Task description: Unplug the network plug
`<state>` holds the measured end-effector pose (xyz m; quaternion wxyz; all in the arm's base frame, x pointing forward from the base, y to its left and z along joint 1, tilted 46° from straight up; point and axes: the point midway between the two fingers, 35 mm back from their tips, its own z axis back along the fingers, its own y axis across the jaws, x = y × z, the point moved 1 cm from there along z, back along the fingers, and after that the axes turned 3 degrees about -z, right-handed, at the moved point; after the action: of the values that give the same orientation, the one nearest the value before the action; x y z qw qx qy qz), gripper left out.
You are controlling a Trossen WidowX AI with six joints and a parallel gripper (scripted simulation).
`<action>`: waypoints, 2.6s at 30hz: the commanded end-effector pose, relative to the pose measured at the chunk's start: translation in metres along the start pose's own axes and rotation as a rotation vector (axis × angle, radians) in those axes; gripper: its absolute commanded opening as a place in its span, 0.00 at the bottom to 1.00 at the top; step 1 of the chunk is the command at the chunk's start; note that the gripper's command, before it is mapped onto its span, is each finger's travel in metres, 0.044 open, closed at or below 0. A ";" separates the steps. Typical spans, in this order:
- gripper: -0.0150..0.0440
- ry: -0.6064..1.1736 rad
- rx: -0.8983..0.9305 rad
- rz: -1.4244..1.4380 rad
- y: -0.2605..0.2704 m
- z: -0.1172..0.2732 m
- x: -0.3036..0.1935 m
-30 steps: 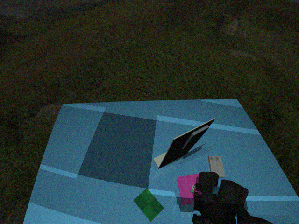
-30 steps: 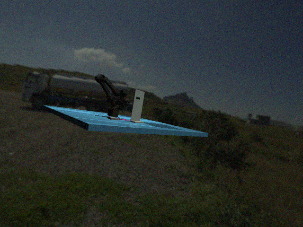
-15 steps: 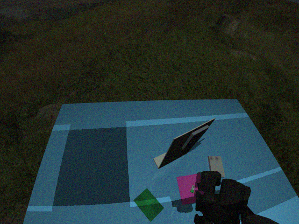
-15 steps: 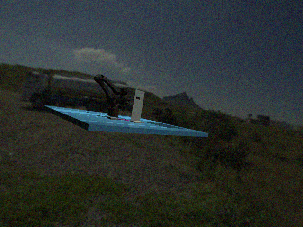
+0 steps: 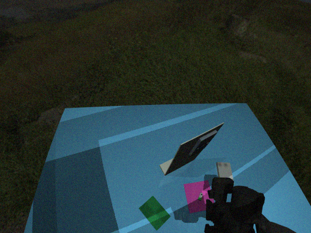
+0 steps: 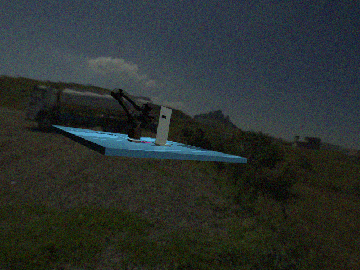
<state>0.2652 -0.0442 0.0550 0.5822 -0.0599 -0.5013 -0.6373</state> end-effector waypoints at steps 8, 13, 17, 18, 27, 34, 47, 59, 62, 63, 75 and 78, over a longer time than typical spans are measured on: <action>0.52 -0.008 0.010 -0.008 0.006 0.012 0.004; 0.52 -0.002 0.003 0.001 0.007 0.013 0.001; 0.52 0.003 -0.002 -0.001 0.014 0.021 -0.002; 0.52 0.004 -0.003 -0.002 0.016 0.023 -0.002; 0.52 0.008 -0.007 -0.006 0.032 0.043 -0.006; 0.52 0.006 -0.006 -0.007 0.043 0.061 -0.006; 0.52 -0.006 0.010 -0.006 0.063 0.097 0.000; 0.92 -0.008 0.013 -0.007 0.065 0.102 0.002; 1.00 -0.008 0.013 -0.007 0.065 0.102 0.002; 1.00 -0.008 0.013 -0.007 0.065 0.102 0.002; 1.00 -0.008 0.013 -0.007 0.065 0.102 0.002; 1.00 -0.008 0.013 -0.007 0.065 0.102 0.002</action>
<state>0.2652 0.0389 0.1426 0.5800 -0.0566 -0.5060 -0.6359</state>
